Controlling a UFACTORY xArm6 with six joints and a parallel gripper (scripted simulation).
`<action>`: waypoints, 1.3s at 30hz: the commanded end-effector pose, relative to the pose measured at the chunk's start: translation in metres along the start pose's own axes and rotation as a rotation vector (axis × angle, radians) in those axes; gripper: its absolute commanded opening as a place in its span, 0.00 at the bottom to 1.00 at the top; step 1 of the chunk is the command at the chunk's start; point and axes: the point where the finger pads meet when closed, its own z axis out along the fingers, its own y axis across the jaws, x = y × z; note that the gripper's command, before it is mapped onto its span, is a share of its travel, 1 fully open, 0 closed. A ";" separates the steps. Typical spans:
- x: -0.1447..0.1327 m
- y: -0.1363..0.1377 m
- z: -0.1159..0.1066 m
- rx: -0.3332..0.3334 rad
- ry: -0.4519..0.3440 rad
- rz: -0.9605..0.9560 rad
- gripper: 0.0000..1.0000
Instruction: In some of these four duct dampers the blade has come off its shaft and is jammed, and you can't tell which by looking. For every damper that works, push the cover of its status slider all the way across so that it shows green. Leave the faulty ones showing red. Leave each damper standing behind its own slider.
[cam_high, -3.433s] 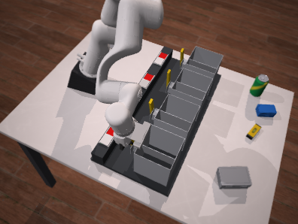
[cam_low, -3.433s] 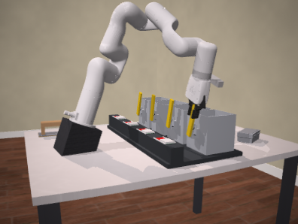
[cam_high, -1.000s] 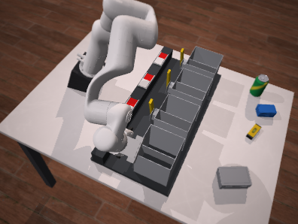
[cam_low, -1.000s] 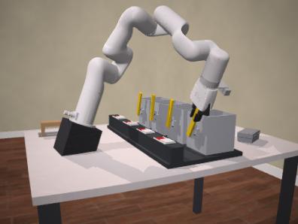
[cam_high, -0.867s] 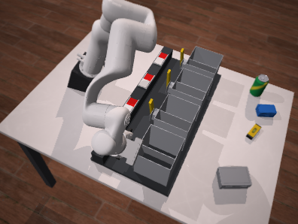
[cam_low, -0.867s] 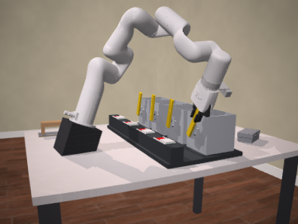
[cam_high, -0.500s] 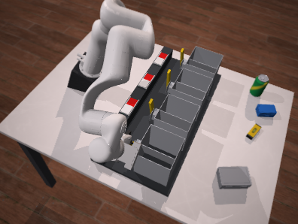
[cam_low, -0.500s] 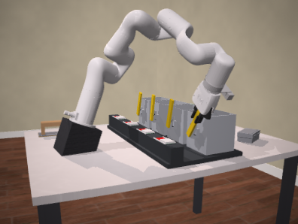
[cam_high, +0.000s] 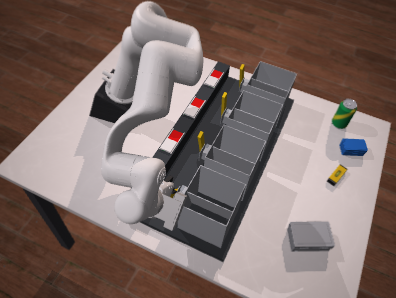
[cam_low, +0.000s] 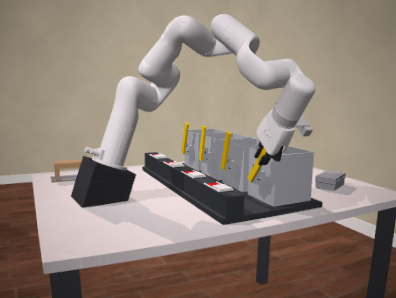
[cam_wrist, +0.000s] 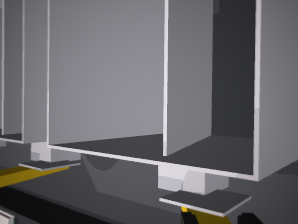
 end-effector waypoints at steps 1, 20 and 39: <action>0.001 0.000 -0.002 0.001 0.001 -0.002 0.19; 0.001 0.000 -0.002 0.002 0.001 -0.002 0.19; 0.001 0.000 -0.002 0.002 0.001 -0.002 0.39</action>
